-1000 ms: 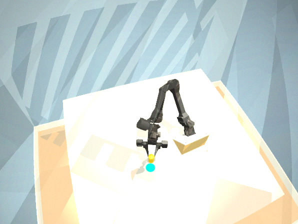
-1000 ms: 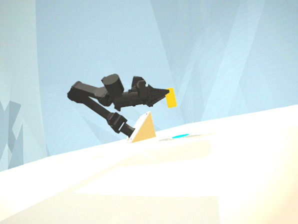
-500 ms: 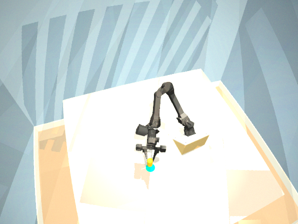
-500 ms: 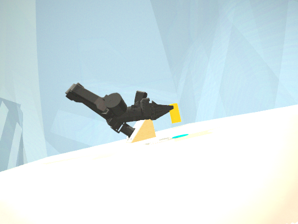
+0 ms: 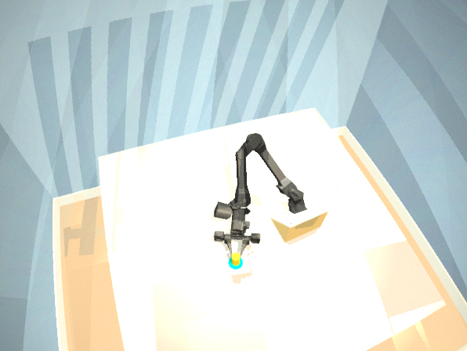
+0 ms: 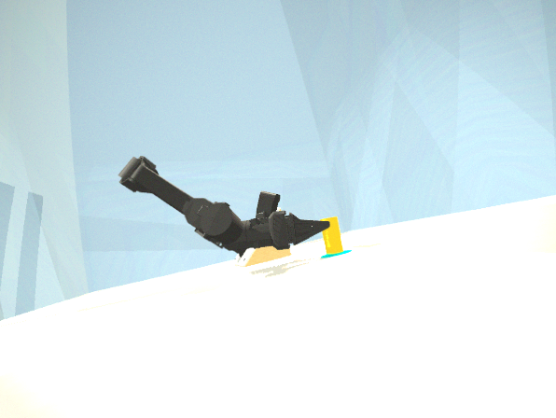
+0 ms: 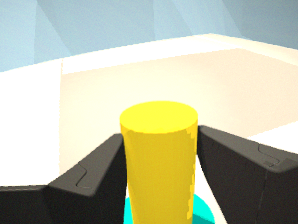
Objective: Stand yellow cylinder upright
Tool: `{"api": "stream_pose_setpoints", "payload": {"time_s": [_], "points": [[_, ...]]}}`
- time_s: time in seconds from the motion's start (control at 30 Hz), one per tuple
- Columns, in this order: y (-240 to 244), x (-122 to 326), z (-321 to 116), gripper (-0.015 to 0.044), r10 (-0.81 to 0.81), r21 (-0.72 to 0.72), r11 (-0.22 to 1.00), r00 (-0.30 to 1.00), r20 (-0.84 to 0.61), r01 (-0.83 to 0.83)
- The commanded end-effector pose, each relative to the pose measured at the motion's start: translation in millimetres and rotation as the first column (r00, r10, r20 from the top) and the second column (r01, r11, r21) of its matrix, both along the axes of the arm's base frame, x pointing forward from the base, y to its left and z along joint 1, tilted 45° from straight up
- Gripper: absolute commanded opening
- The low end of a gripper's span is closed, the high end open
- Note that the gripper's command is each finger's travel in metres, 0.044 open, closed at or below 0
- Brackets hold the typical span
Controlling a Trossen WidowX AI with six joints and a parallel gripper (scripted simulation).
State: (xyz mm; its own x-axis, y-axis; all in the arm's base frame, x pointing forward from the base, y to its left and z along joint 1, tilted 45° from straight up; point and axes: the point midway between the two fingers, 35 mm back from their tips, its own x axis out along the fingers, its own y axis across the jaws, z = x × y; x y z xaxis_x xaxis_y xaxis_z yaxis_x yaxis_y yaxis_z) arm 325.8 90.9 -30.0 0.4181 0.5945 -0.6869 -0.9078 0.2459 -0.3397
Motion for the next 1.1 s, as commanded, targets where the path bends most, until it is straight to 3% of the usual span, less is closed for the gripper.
{"api": "stream_pose_setpoints", "payload": {"time_s": [0.0, 0.2, 0.57, 0.77, 1.07], "points": [[-0.3, 0.5, -2.1, 0.0105, 0.009, 0.003, 1.0, 1.0, 0.005, -0.009], [-0.3, 0.5, -2.1, 0.0105, 0.009, 0.003, 1.0, 1.0, 0.005, -0.009], [-0.3, 0.5, -2.1, 0.0394, 0.009, 0.003, 1.0, 1.0, 0.005, -0.009], [3.3, 0.8, 1.6, 0.04, 0.01, 0.002, 1.0, 1.0, 0.005, -0.01], [53.7, -5.2, 53.8, 0.04, 0.019, 0.009, 1.0, 1.0, 0.008, -0.019]]}}
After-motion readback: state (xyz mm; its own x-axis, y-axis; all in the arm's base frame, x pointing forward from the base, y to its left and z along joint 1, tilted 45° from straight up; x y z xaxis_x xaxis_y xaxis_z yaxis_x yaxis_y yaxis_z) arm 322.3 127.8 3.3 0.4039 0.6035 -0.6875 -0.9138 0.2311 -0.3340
